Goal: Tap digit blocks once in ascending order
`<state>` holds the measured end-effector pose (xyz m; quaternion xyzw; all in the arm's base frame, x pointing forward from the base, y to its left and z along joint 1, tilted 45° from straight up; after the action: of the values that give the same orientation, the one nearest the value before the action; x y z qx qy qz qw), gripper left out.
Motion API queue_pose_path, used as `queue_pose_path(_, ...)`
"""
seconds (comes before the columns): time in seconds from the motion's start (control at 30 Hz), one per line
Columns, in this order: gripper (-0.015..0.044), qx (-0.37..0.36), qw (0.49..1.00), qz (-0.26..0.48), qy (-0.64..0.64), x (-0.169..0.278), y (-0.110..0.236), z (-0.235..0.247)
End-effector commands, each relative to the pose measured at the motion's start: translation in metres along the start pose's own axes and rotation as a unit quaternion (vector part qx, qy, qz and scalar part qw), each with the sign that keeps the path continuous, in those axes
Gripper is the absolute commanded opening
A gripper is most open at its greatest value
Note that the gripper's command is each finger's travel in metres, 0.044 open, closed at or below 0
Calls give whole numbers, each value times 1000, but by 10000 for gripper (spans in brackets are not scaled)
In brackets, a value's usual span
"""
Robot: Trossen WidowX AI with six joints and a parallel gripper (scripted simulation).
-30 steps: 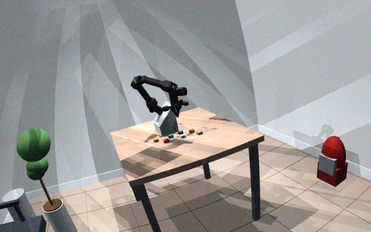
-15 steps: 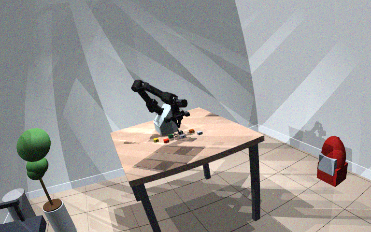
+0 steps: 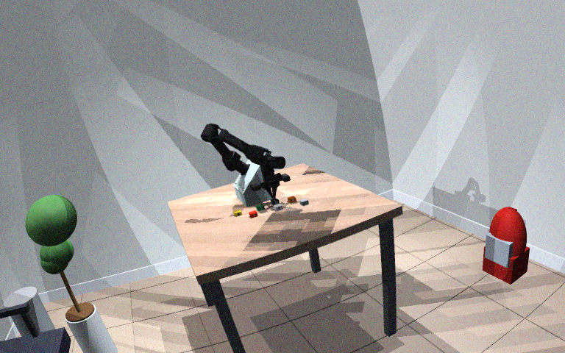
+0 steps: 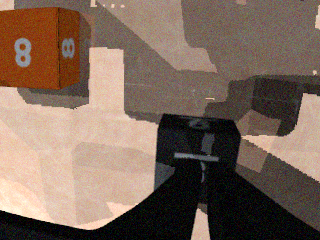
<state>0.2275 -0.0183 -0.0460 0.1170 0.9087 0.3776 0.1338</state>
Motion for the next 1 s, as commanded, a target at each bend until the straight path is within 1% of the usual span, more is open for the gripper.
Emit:
queue_pose_path(0.0,20,6,1000,3,7,3,-8,-1)
queue_pose_path(0.23,20,6,1000,3,7,3,-9,-1)
queue_pose_path(0.37,20,5,1000,3,6,2,19,0)
queue_pose_path(0.47,20,5,1000,3,7,3,21,0)
queue_pose_path(0.57,99,1,1000,2,7,-3,29,16)
queue_pose_path(0.73,230,-8,1000,2,8,-10,59,71)
queue_pose_path(0.93,387,-5,1000,4,6,3,96,136)
queue_pose_path(0.97,400,-4,1000,4,6,7,101,144)
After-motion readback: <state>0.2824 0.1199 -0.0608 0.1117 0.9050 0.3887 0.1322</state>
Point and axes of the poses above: the point midway between the two fingers, 35 mm back from their tips, its own y axis back along the fingers, its own z axis across the jaws, x = y × z, the point moved 7 cm from there along y, back along the fingers, and after that the axes turned 10 degrees about -y, right-handed, at the moved point
